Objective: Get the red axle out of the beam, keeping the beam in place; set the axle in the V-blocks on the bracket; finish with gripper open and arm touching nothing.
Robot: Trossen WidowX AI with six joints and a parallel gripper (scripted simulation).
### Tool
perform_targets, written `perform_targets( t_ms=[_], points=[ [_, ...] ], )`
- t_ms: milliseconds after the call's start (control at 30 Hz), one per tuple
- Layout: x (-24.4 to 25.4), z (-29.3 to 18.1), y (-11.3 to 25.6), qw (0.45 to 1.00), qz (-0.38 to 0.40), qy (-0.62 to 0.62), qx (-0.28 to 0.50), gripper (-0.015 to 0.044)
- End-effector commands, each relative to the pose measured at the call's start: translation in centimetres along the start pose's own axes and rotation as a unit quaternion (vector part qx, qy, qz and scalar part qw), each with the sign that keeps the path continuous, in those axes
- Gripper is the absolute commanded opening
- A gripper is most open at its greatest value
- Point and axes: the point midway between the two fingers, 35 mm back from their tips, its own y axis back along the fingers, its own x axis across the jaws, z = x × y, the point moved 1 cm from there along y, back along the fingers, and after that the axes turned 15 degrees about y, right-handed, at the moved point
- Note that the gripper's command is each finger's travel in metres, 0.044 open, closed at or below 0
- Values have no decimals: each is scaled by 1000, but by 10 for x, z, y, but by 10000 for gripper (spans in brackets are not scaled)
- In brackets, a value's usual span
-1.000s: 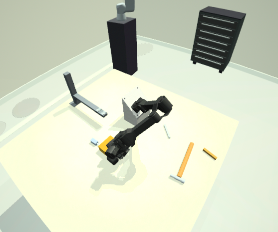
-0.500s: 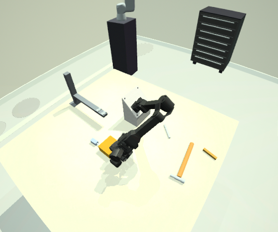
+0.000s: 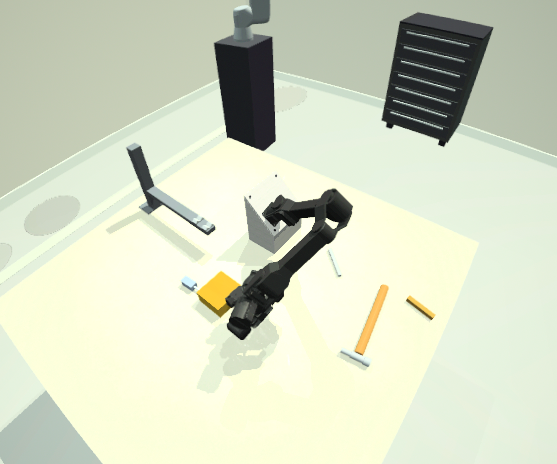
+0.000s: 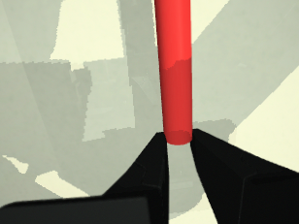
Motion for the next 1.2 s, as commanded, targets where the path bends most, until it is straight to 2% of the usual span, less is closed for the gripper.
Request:
perform_targets(
  t_ms=[0,467,867,1000,1033,1167],
  points=[
    [1,-3,0,1000,0,-2,-2,0],
    [2,-5,-11,1000,0,-2,-2,0],
    [2,-5,-10,1000,1,1,1,315],
    [2,-5,2,1000,0,-2,-2,420],
    [2,-5,3,1000,0,-2,-2,440],
    [2,-5,12,1000,0,-2,-2,440]
  ],
)
